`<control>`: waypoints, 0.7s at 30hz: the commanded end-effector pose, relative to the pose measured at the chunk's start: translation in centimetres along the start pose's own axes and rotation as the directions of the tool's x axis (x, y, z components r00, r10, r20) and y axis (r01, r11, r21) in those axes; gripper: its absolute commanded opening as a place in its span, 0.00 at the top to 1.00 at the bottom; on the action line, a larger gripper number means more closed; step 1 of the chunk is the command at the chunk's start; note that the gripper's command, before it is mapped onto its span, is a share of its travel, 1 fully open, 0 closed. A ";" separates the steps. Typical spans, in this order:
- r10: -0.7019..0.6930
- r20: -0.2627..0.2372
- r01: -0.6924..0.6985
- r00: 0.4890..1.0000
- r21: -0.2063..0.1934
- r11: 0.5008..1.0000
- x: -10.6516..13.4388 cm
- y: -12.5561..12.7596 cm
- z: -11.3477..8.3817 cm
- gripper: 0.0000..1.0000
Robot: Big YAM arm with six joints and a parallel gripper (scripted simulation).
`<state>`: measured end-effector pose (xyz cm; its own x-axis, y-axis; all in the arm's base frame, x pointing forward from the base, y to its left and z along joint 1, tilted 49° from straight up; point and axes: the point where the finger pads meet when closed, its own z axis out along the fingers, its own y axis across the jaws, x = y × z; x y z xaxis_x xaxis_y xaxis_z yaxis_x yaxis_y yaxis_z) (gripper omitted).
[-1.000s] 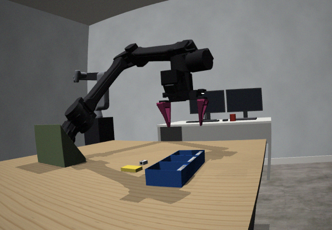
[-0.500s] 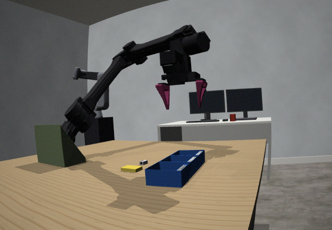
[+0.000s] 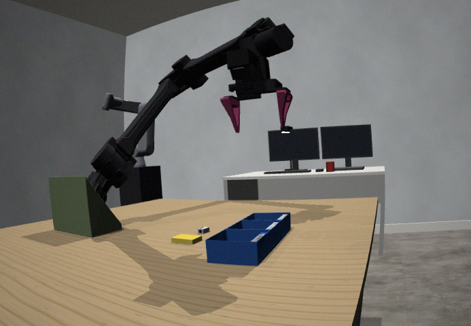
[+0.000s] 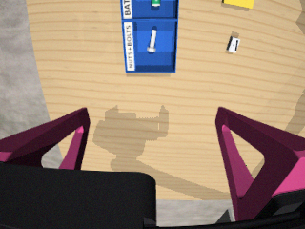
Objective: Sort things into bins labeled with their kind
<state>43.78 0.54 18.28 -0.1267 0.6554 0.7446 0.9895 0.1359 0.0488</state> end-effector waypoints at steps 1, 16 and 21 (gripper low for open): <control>-0.028 -0.001 0.028 1.000 0.008 1.000 0.3 0.7 -0.4 0.00; -0.003 -0.014 0.003 1.000 0.029 1.000 -0.1 -0.3 0.6 0.00; -0.009 -0.010 0.010 1.000 0.023 1.000 0.1 0.0 0.4 0.00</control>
<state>43.65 0.66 18.01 -0.1318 0.6498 0.7486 0.9880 0.1476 0.0458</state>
